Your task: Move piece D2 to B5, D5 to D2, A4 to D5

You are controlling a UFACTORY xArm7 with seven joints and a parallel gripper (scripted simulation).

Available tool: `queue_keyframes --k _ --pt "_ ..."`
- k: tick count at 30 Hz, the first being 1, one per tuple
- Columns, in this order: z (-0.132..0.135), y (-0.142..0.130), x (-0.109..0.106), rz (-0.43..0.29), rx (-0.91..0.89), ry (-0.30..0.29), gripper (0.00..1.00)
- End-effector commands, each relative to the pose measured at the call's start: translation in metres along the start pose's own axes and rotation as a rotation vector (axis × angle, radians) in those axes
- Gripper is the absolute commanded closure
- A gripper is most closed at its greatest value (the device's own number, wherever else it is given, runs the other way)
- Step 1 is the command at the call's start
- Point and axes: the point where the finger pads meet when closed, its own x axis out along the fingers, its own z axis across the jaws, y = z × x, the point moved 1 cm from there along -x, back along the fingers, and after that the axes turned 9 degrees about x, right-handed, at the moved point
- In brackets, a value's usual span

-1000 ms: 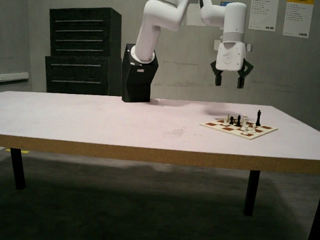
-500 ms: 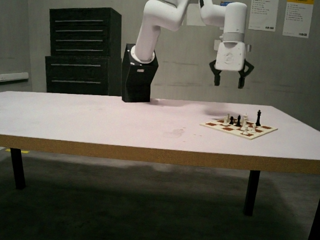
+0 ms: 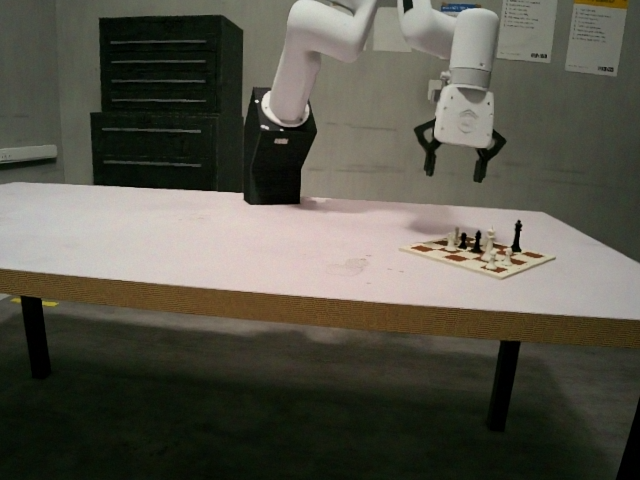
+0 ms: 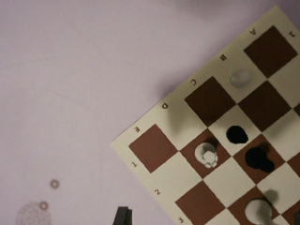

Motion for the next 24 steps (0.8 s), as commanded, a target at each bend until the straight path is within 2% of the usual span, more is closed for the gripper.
queue_keyframes --k 1,8,10,11,24 --pt "0.002 -0.004 0.008 -0.001 -0.279 -0.006 0.00" --pt "0.007 0.003 0.022 -0.014 -0.615 0.002 0.00" --pt "0.007 0.003 0.022 -0.014 -0.615 0.002 0.00" --pt "0.008 0.005 0.024 -0.017 -0.759 0.002 0.00" --pt "0.013 0.021 0.036 -0.038 -1.354 -0.006 0.00"
